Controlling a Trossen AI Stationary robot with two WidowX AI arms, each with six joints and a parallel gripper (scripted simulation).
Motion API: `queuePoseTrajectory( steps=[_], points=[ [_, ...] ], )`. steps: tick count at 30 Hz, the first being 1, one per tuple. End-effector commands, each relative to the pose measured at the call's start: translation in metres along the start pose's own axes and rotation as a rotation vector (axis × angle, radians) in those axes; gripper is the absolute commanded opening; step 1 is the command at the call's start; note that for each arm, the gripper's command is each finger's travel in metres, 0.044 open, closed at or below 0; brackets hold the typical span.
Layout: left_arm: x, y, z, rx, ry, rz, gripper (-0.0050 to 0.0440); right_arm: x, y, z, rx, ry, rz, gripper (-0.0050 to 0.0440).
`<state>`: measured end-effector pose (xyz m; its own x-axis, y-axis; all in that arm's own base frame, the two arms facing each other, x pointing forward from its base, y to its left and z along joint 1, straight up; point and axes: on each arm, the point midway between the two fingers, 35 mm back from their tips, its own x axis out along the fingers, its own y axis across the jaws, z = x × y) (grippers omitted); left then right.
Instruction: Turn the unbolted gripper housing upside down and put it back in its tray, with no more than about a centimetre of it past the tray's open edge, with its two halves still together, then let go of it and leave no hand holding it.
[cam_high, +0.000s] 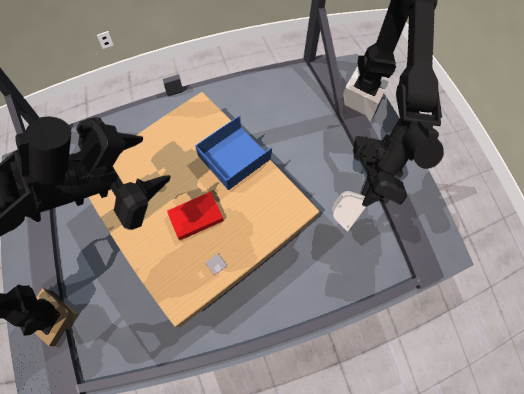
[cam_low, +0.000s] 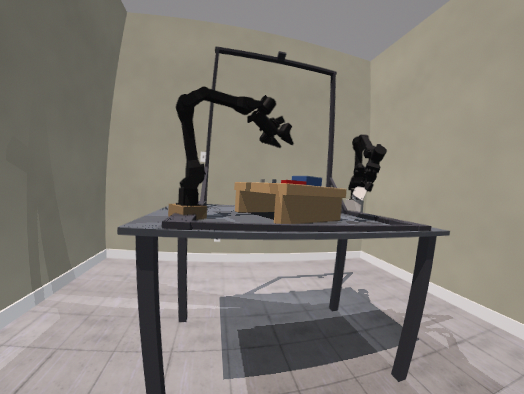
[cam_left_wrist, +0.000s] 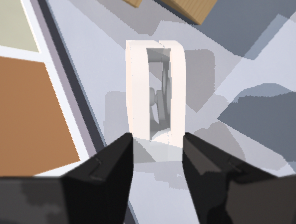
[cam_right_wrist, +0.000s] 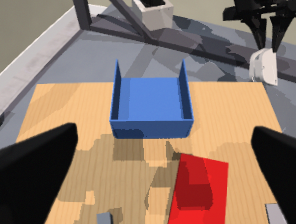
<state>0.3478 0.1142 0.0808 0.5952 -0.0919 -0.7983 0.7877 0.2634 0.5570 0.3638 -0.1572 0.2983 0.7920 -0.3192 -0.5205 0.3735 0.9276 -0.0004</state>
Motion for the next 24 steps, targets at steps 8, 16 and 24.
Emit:
queuePoseTrajectory(
  steps=[8, 16, 24],
  points=[
    [-0.004, 0.006, 0.006, 0.032, -0.006, 0.011, 0.0113, -0.006, -0.001, 0.008, 0.002, -0.025, -0.004, 0.0437],
    [-0.001, 0.002, 0.012, 0.053, -0.02, -0.007, 0.0113, -0.006, -0.001, 0.008, 0.002, -0.025, -0.004, 0.0437],
    [0.002, -0.002, 0.016, 0.068, -0.031, -0.02, 0.0113, -0.006, -0.001, 0.008, 0.002, -0.025, -0.004, 0.0437]
  ],
)
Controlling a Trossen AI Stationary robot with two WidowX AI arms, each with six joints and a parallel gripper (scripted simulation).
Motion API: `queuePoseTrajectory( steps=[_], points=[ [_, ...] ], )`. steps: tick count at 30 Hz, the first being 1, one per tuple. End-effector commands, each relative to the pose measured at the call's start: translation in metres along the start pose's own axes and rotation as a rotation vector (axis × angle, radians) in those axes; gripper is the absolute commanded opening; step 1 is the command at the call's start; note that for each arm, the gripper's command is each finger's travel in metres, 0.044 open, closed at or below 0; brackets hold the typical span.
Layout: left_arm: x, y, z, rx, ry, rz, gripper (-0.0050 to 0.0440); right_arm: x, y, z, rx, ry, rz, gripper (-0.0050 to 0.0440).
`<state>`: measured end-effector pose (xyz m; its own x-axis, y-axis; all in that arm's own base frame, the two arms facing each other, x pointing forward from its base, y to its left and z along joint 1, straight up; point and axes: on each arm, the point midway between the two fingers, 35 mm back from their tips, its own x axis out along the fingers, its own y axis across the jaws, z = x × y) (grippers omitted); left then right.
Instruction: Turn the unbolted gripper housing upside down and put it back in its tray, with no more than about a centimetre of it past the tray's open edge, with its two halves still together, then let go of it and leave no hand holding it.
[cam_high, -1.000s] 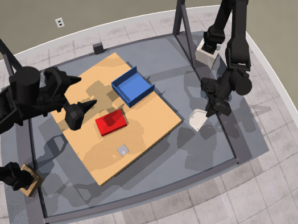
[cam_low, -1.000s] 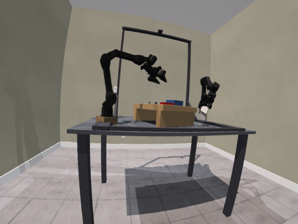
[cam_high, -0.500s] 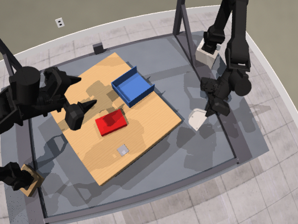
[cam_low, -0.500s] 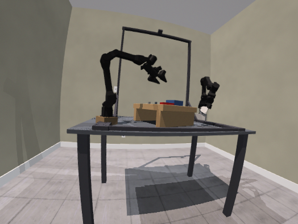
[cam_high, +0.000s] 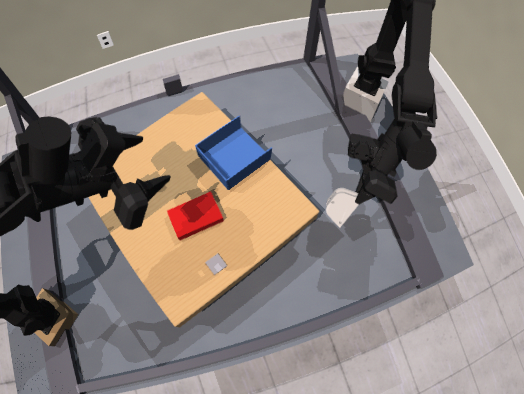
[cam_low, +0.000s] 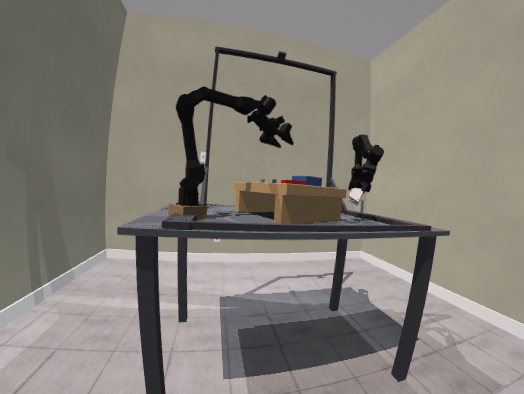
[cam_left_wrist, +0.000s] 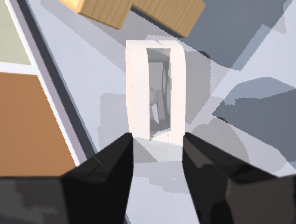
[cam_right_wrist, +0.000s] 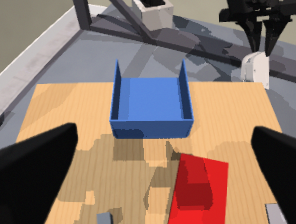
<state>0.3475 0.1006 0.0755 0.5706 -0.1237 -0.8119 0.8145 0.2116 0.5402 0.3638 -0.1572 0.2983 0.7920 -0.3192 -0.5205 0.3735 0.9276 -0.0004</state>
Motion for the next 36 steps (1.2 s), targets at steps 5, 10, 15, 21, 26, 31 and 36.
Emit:
queuePoseTrajectory(
  steps=[5, 10, 15, 21, 26, 31, 36],
  points=[
    [-0.002, 0.003, 0.008, 0.032, -0.014, 0.004, 0.0113, -0.006, -0.001, 0.008, 0.002, -0.025, -0.004, 0.0437],
    [-0.001, 0.001, 0.011, 0.038, -0.02, -0.007, 0.0113, -0.006, -0.001, 0.008, 0.002, -0.025, -0.004, 0.0437],
    [-0.001, 0.001, 0.013, 0.042, -0.024, -0.016, 0.0113, -0.006, -0.001, 0.008, 0.002, -0.025, -0.004, 0.0437],
    [0.0, -0.001, 0.019, 0.052, -0.034, -0.035, 0.0113, -0.006, -0.001, 0.008, 0.002, -0.025, -0.004, 0.0437],
    [0.001, -0.003, 0.024, 0.06, -0.042, -0.052, 0.0113, -0.006, -0.001, 0.008, 0.002, -0.025, -0.004, 0.0437],
    [0.001, -0.004, 0.026, 0.065, -0.047, -0.062, 0.0113, -0.006, -0.001, 0.008, 0.002, -0.025, -0.004, 0.0437],
    [0.001, -0.006, 0.031, 0.074, -0.056, -0.08, 0.0113, -0.006, -0.001, 0.008, 0.002, -0.025, -0.004, 0.0437]
  ],
)
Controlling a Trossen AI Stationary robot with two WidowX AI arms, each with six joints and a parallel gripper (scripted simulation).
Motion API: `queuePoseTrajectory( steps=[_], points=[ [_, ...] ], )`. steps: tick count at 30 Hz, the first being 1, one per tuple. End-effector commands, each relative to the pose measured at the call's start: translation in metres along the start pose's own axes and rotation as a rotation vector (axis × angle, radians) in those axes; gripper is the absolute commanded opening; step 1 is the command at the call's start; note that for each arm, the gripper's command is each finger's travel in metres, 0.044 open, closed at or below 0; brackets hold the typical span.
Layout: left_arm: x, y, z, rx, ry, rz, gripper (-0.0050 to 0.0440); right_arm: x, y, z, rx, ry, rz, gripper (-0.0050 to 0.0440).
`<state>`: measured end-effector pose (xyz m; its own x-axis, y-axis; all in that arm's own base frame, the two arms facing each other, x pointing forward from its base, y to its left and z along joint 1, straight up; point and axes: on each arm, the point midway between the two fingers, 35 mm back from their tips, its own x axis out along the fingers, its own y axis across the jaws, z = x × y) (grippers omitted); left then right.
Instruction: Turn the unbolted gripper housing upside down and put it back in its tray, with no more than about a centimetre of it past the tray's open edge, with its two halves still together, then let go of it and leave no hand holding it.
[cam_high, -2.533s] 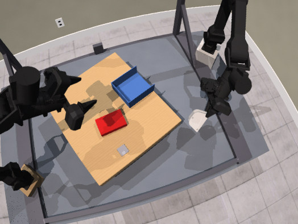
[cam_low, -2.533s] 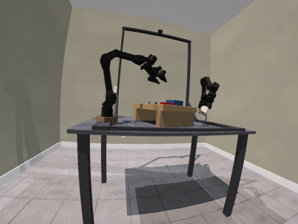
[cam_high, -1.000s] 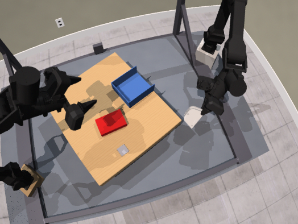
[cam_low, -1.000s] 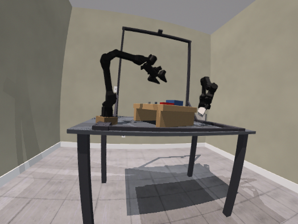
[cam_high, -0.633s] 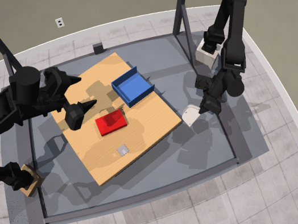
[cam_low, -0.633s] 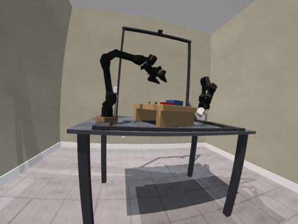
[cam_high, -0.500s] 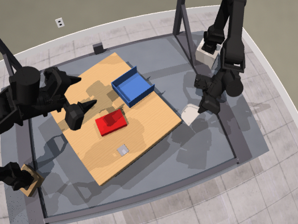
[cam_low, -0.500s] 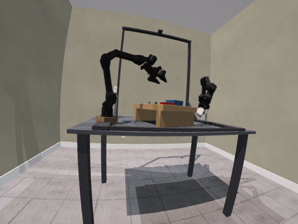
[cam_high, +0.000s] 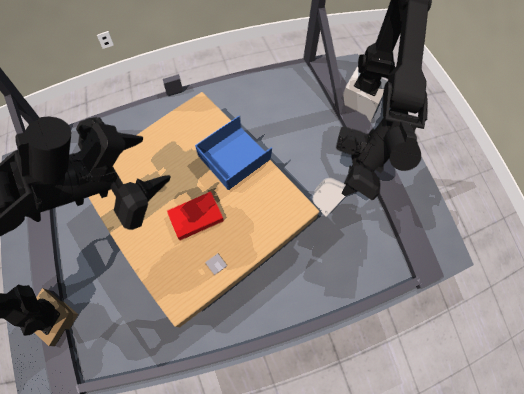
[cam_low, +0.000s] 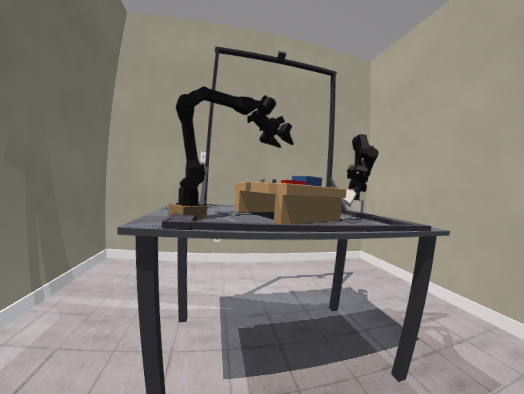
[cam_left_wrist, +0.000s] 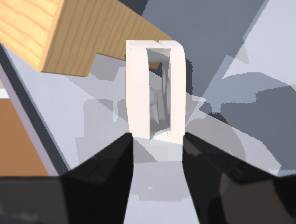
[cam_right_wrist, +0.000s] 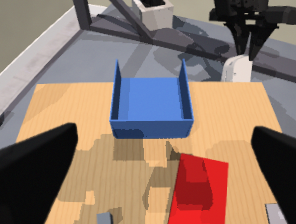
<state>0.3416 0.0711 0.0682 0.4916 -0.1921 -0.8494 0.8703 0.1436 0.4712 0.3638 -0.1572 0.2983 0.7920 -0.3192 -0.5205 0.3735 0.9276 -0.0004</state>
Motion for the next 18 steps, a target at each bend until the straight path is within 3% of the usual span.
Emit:
queuePoseTrajectory(
  steps=[1, 18],
  points=[
    [-0.005, 0.008, 0.005, 0.022, -0.003, 0.014, 0.0113, -0.006, -0.001, 0.008, 0.002, -0.025, -0.004, 0.0437],
    [-0.003, 0.003, 0.019, 0.049, -0.027, -0.037, 0.0113, -0.006, -0.001, 0.008, 0.002, -0.025, -0.004, 0.0437]
  ],
)
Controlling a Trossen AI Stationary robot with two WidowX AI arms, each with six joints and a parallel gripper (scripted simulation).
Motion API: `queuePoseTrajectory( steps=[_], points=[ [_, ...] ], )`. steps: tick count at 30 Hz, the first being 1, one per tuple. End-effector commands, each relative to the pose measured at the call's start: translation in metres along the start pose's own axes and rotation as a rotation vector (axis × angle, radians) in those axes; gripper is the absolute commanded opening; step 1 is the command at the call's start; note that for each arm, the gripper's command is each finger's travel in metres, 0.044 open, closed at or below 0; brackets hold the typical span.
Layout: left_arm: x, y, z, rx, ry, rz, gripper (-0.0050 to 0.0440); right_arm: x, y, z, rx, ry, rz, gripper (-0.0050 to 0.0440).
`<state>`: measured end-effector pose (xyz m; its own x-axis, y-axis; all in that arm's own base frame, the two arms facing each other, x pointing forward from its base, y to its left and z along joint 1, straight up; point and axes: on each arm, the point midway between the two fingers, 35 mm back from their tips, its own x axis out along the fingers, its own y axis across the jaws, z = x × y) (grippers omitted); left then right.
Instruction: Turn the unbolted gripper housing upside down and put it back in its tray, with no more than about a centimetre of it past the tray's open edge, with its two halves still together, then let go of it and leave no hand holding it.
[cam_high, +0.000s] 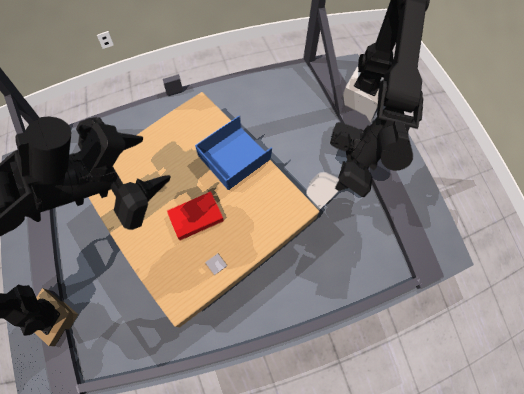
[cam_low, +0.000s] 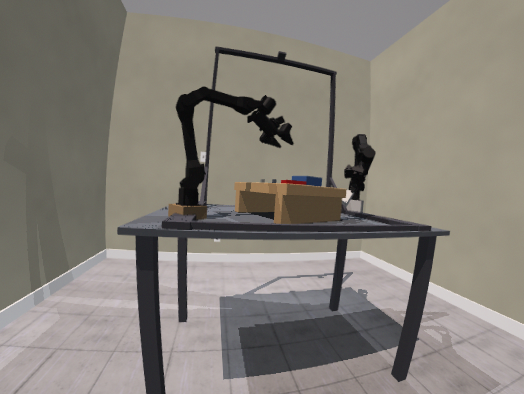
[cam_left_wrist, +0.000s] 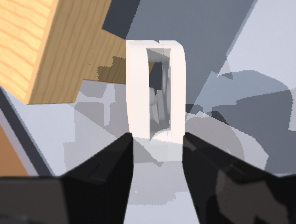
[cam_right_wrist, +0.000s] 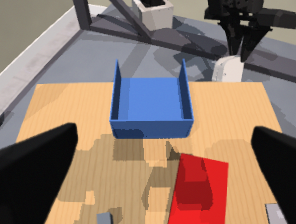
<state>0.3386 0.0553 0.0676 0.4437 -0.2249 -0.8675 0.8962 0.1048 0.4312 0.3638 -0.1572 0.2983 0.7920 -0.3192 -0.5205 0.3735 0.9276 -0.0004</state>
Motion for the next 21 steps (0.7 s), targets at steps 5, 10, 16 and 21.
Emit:
queuePoseTrajectory(
  steps=[5, 10, 16, 21],
  points=[
    [-0.005, 0.006, 0.009, 0.03, -0.007, 0.0, 0.0113, -0.006, -0.001, 0.008, 0.002, -0.025, -0.004, 0.0437],
    [-0.005, 0.005, 0.012, 0.035, -0.012, -0.011, 0.0113, -0.006, -0.001, 0.008, 0.002, -0.025, -0.004, 0.0437],
    [-0.004, 0.003, 0.017, 0.046, -0.021, -0.031, 0.0113, -0.006, -0.001, 0.008, 0.002, -0.025, -0.004, 0.0437],
    [-0.004, 0.001, 0.022, 0.056, -0.029, -0.049, 0.0113, -0.006, -0.001, 0.008, 0.002, -0.025, -0.004, 0.0437]
  ],
)
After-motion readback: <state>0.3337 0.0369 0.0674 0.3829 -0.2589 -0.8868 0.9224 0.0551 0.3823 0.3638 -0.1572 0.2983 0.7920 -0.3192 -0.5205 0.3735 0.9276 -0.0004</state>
